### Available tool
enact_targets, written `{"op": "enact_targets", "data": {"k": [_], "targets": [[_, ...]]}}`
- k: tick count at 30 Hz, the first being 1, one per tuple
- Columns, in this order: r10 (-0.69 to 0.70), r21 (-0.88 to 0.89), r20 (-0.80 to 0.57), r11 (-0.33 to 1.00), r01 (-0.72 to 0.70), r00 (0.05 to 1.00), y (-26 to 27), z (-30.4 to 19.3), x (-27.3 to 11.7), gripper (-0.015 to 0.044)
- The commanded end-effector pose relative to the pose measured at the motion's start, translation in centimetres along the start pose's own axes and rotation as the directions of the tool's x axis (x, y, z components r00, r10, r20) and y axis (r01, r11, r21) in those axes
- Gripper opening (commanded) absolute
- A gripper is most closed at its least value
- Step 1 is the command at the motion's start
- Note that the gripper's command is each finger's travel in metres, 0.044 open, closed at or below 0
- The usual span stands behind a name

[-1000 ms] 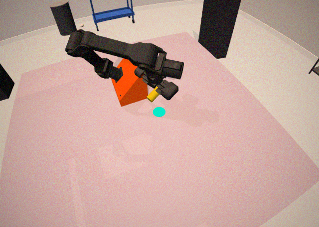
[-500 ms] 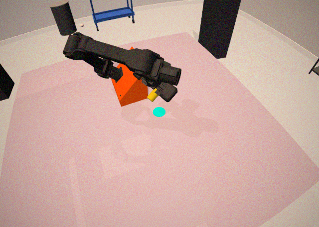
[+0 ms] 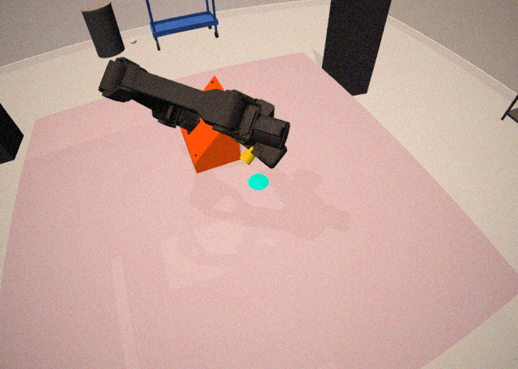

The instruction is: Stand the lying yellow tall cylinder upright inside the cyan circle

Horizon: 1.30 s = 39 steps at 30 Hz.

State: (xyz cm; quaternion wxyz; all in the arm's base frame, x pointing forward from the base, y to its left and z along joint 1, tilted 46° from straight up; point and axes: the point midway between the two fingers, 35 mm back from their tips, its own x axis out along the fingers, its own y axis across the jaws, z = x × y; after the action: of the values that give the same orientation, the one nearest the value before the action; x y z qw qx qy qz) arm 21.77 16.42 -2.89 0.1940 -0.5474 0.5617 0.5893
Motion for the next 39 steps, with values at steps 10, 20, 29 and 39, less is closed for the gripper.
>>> {"op": "enact_targets", "data": {"k": [10, 20, 29, 39], "targets": [[0.022, -0.017, 0.105, 1.0, -0.021, 0.994, 0.24, -0.06, 0.27, 0.0105], [0.03, -0.028, 0.183, 0.999, -0.025, 0.983, 0.27, -0.12, 0.28, 0.0105], [0.032, -0.038, 0.252, 0.999, -0.024, 0.967, 0.26, -0.18, 0.22, 0.0105], [0.031, -0.048, 0.328, 0.999, -0.017, 0.944, 0.24, -0.26, 0.1, 0.0105]]}}
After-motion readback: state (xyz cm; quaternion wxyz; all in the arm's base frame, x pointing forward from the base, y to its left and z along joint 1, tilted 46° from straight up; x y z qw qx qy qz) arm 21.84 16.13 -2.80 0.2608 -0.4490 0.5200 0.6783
